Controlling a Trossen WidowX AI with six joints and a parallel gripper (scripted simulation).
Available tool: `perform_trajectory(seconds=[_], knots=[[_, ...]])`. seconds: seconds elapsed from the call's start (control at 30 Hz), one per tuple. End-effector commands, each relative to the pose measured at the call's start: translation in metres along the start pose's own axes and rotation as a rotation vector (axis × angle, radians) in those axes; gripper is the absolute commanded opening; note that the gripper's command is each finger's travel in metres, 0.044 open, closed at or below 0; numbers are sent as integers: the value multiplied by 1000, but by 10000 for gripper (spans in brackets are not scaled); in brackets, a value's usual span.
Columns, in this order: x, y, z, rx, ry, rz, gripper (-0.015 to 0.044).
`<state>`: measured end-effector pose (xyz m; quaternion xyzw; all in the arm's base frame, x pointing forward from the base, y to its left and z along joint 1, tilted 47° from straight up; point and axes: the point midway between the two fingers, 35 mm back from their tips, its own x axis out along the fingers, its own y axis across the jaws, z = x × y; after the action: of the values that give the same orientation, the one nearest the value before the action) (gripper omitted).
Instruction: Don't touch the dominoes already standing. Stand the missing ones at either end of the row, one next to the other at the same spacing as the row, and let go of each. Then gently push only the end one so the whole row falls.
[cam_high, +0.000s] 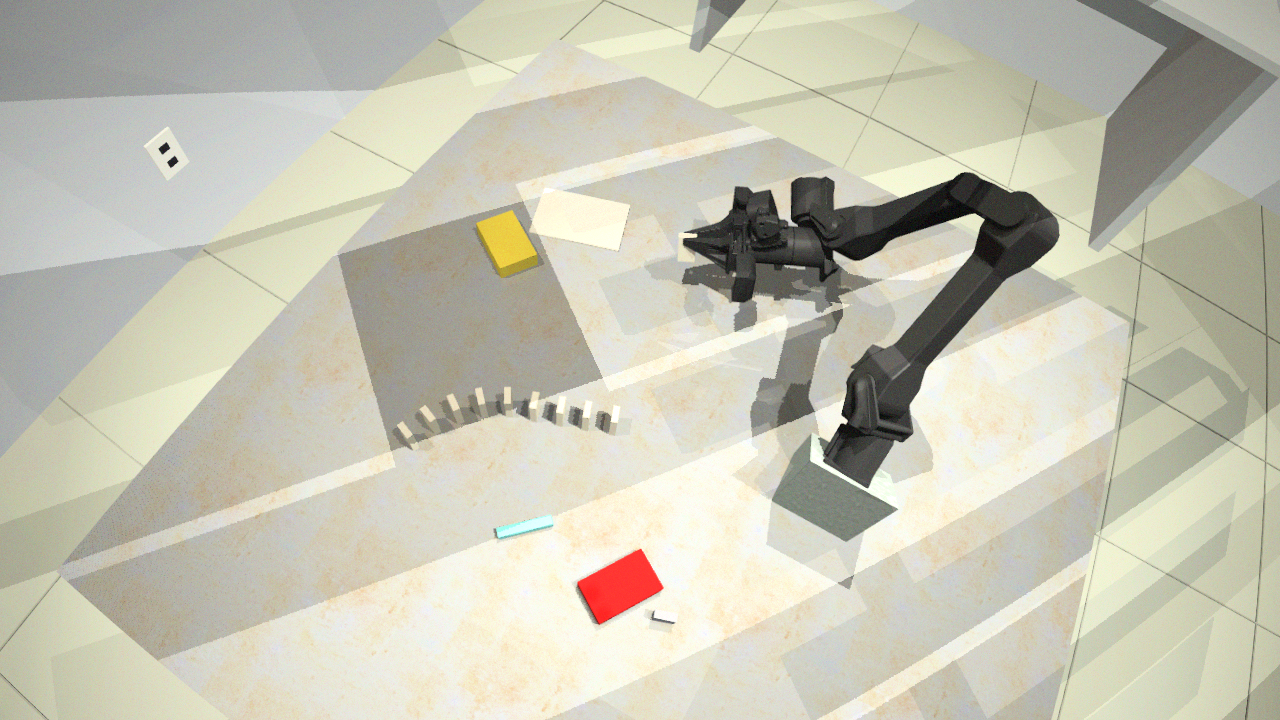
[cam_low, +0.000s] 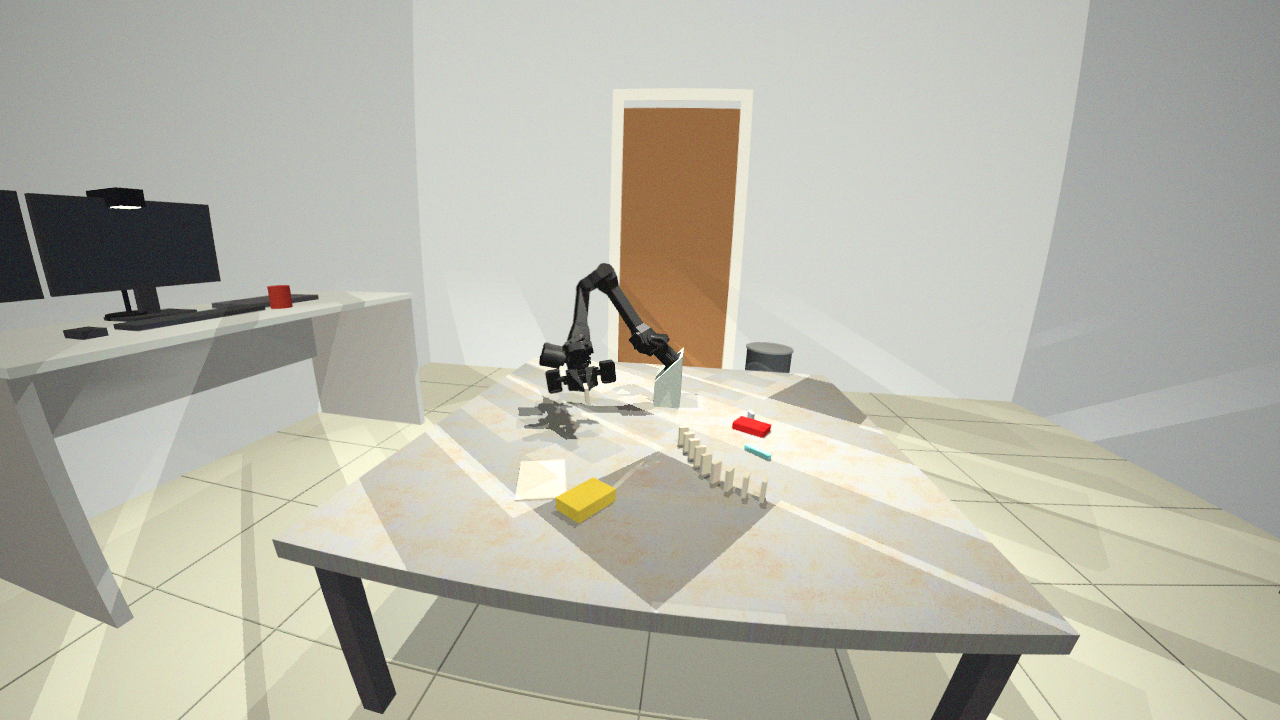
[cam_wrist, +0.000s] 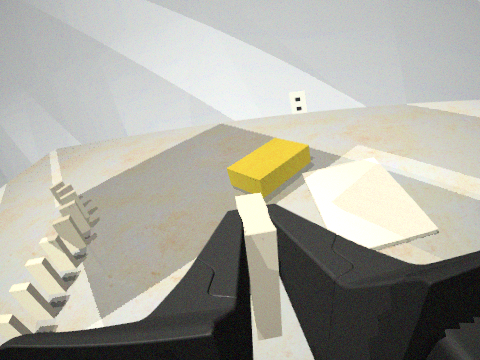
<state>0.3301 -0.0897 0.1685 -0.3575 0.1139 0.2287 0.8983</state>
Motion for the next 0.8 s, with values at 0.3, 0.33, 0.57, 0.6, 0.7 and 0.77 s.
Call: perform_trajectory(seconds=[0.3, 0.33, 0.57, 0.6, 0.7, 0.77], knots=[[-18, 5, 8, -128, -117, -45, 27], [-18, 5, 8, -128, -117, -45, 27], [-18, 5, 8, -128, -117, -45, 27], [-18, 5, 8, -128, -117, -45, 27], [-18, 5, 8, -128, -117, -45, 27], [-18, 5, 7, -128, -117, -45, 27]])
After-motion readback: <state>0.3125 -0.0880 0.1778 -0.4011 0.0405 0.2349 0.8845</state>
